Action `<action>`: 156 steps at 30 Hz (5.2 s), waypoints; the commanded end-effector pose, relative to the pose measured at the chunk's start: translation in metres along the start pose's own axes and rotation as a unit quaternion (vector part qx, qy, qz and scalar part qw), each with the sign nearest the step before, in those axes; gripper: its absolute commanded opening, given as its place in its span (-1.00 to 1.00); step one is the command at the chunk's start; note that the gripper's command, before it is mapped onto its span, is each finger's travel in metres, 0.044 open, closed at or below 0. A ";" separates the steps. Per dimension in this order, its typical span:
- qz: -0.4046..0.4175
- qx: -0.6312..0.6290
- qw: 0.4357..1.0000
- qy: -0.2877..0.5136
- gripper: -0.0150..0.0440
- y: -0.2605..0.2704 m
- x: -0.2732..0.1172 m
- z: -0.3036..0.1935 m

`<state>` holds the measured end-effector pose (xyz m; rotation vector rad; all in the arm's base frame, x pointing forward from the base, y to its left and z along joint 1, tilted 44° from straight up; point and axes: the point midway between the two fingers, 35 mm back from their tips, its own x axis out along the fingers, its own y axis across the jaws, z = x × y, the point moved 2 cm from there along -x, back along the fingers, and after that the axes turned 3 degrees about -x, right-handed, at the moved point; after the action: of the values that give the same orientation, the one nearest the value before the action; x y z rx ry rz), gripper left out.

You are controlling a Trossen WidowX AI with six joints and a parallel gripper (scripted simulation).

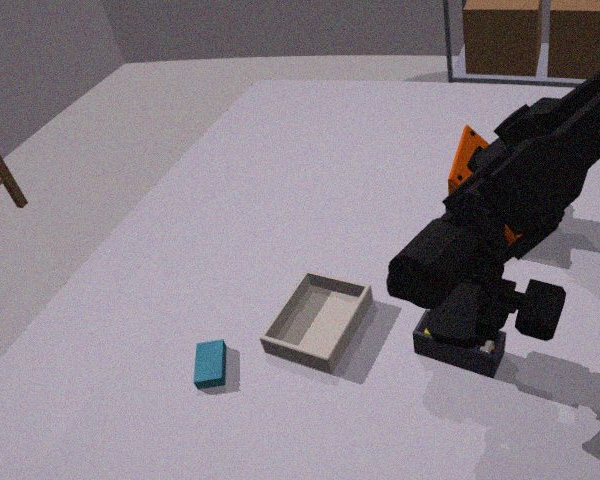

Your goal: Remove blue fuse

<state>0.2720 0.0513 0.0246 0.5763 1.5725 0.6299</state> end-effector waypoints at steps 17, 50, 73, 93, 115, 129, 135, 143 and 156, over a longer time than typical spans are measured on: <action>0.000 0.000 1.000 0.000 -0.49 0.000 -0.004 0.000; 0.001 0.001 1.000 -0.001 -0.49 0.000 -0.020 0.001; 0.001 0.002 1.000 -0.001 -0.49 0.000 -0.031 0.001; 0.002 0.002 1.000 -0.001 -0.49 -0.001 -0.048 0.001; -0.006 0.003 1.000 -0.004 -0.49 -0.060 -0.067 0.020; -0.008 0.003 1.000 -0.004 -0.49 -0.140 -0.069 0.026; -0.006 0.002 1.000 -0.003 -0.49 -0.175 -0.066 0.022; -0.004 0.001 1.000 -0.003 -0.49 -0.206 -0.062 0.016; -0.004 0.001 1.000 -0.003 -0.49 -0.207 -0.045 0.017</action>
<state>0.2933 -0.1316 -0.0829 0.5669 1.5708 0.6231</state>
